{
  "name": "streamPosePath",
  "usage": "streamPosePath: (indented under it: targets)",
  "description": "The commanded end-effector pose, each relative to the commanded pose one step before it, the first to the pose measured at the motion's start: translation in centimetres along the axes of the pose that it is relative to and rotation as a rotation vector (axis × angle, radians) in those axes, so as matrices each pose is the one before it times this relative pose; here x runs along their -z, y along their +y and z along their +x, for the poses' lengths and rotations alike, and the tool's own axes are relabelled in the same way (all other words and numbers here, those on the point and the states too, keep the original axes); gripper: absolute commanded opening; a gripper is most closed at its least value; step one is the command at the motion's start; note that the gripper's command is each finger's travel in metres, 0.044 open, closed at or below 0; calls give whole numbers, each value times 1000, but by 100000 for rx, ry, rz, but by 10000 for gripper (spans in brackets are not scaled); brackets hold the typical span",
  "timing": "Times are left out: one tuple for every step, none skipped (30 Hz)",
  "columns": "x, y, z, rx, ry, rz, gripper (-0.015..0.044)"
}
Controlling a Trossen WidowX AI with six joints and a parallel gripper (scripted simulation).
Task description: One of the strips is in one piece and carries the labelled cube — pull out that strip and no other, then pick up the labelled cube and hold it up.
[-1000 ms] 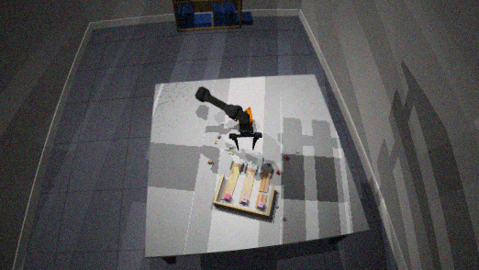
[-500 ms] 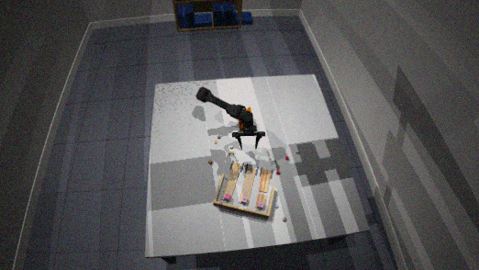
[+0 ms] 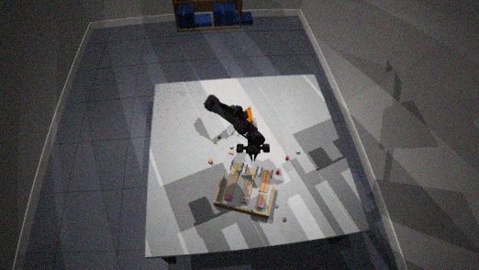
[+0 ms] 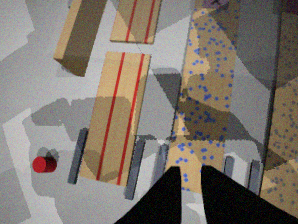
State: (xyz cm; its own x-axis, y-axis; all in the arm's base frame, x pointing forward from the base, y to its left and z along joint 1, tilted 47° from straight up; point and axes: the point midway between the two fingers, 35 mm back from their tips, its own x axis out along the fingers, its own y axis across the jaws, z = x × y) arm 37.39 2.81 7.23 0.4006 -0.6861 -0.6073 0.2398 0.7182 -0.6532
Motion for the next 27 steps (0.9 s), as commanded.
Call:
streamPosePath:
  targets:
    - [596, -6, 3441, 5132, 25450, 9832, 0]
    - [52, -76, 632, 1538, 4872, 2011, 0]
    - [49, -97, 624, 1710, 4878, 2074, 0]
    - [-129, -147, 473, 1433, 3659, 1610, 0]
    - [-124, -150, 451, 1448, 3512, 1573, 0]
    - [-94, -115, 331, 1113, 2589, 1176, 0]
    - [-58, -71, 198, 687, 1552, 712, 0]
    - [-20, -24, 66, 232, 517, 238, 0]
    - [0, 0, 0, 0, 0, 0, 0]
    - [0, 0, 0, 0, 0, 0, 0]
    - [0, 0, 0, 0, 0, 0, 0]
    - [0, 0, 0, 0, 0, 0, 0]
    - [0, 0, 0, 0, 0, 0, 0]
    - [-91, 50, -3, -6, -3, 4, 0]
    - [-2, 2, 28, -2, 0, 0, 0]
    - [-7, 6, 83, -6, 0, -1, 0]
    - [-9, 8, 107, -8, 0, -1, 0]
    - [-12, 11, 155, -11, -1, -1, 0]
    - [-13, 11, 165, -11, -1, -1, 0]
    - [-12, 10, 167, -10, -1, -1, 0]
    - [-12, 9, 167, -9, -1, 0, 0]
    - [-11, 9, 166, -8, -2, 0, 0]
    - [-11, 8, 166, -7, -2, 0, 0]
    - [-10, 7, 166, -6, -2, 0, 0]
    - [-10, 7, 166, -5, -2, 0, 0]
    - [-9, 6, 166, -4, -2, 0, 0]
    - [-9, 6, 166, -4, -3, 0, 0]
